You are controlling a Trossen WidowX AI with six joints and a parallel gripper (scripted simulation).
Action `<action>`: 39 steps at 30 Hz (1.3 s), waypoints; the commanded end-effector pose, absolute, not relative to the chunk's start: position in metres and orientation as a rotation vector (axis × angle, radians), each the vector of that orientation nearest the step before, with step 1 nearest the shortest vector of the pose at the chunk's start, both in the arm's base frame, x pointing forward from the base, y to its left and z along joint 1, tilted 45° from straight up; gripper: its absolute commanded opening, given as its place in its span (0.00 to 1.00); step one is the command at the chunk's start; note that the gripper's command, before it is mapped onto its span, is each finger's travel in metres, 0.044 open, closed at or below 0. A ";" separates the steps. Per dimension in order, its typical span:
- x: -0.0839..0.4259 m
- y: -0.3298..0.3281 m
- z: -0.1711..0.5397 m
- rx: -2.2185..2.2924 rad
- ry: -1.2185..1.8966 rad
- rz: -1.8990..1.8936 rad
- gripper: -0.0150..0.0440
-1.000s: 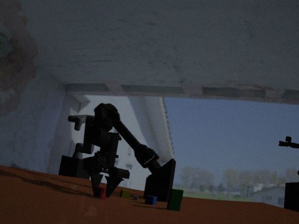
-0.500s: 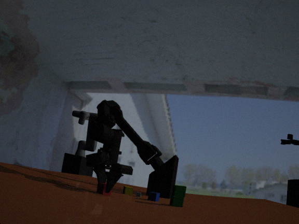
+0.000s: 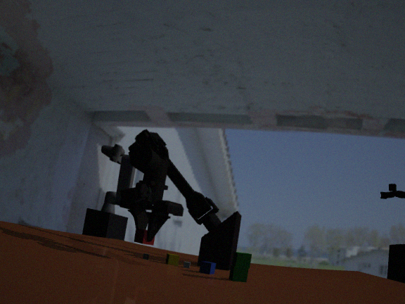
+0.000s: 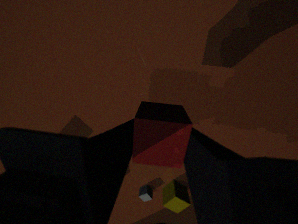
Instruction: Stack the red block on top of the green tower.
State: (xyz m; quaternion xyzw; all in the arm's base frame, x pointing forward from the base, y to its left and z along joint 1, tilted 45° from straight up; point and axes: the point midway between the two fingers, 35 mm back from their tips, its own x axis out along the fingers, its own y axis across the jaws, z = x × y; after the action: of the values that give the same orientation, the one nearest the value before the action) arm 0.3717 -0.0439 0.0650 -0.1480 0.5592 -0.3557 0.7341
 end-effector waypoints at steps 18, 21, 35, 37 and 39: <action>0.365 -0.003 0.109 -0.325 1.221 -0.781 0.25; 0.365 0.000 0.109 -0.322 1.222 -0.781 0.25; 0.352 0.090 0.028 -0.303 1.236 -0.754 0.25; 0.347 0.102 0.016 -0.302 1.238 -0.754 0.25; 0.341 0.114 0.004 -0.303 1.238 -0.754 0.25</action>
State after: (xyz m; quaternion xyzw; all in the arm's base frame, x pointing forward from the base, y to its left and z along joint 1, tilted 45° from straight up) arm 0.3512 0.0900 0.0265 -0.1409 0.5635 -0.3449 0.7373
